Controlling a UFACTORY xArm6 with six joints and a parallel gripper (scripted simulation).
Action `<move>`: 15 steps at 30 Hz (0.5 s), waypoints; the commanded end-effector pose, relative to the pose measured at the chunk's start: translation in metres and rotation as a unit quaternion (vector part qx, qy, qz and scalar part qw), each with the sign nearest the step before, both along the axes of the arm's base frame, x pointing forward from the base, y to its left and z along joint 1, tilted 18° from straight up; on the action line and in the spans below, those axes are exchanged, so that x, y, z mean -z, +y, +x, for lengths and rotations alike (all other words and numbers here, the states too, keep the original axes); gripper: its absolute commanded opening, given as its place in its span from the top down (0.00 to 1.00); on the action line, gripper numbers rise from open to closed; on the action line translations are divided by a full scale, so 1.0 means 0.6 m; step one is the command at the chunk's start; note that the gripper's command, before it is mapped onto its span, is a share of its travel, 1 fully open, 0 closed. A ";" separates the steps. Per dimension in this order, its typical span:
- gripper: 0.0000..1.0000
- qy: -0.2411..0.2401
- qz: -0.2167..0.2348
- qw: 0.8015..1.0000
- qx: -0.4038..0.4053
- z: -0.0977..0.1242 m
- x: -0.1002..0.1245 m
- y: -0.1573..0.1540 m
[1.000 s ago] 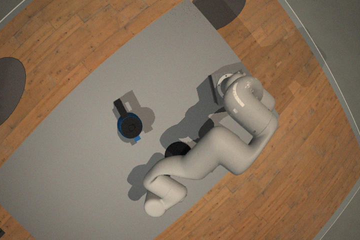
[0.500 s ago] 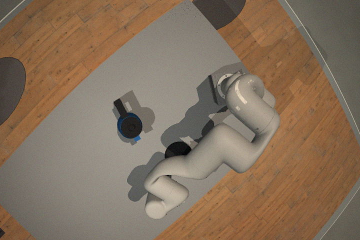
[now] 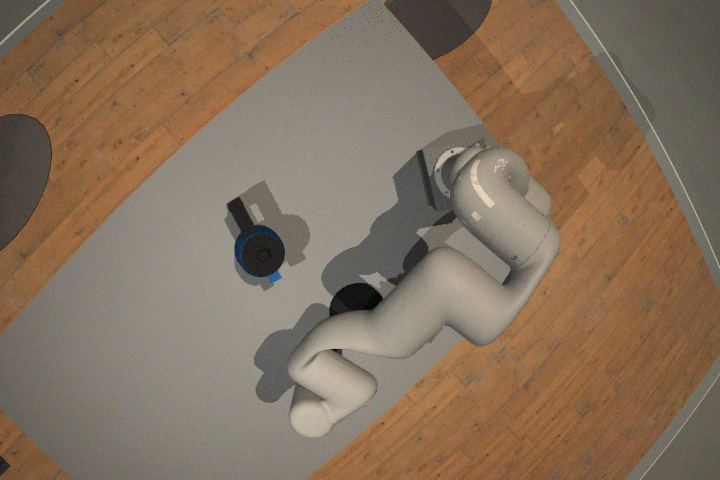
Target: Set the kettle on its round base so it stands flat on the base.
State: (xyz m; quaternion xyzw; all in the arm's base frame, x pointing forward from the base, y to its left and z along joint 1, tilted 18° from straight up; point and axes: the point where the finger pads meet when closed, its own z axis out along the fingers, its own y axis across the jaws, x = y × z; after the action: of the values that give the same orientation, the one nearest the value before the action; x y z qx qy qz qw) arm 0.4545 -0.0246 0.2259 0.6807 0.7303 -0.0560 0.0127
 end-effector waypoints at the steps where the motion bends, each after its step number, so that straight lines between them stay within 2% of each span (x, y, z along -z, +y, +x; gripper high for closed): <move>1: 0.19 -0.002 0.001 1.000 -0.007 0.001 -0.003 -0.002; 15: 0.19 -0.003 0.004 0.999 -0.036 0.001 -0.003 -0.012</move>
State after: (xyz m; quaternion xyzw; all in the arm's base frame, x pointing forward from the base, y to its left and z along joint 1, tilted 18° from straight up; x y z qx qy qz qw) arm 0.4542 -0.0292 0.2258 0.6639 0.7457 -0.0537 0.0126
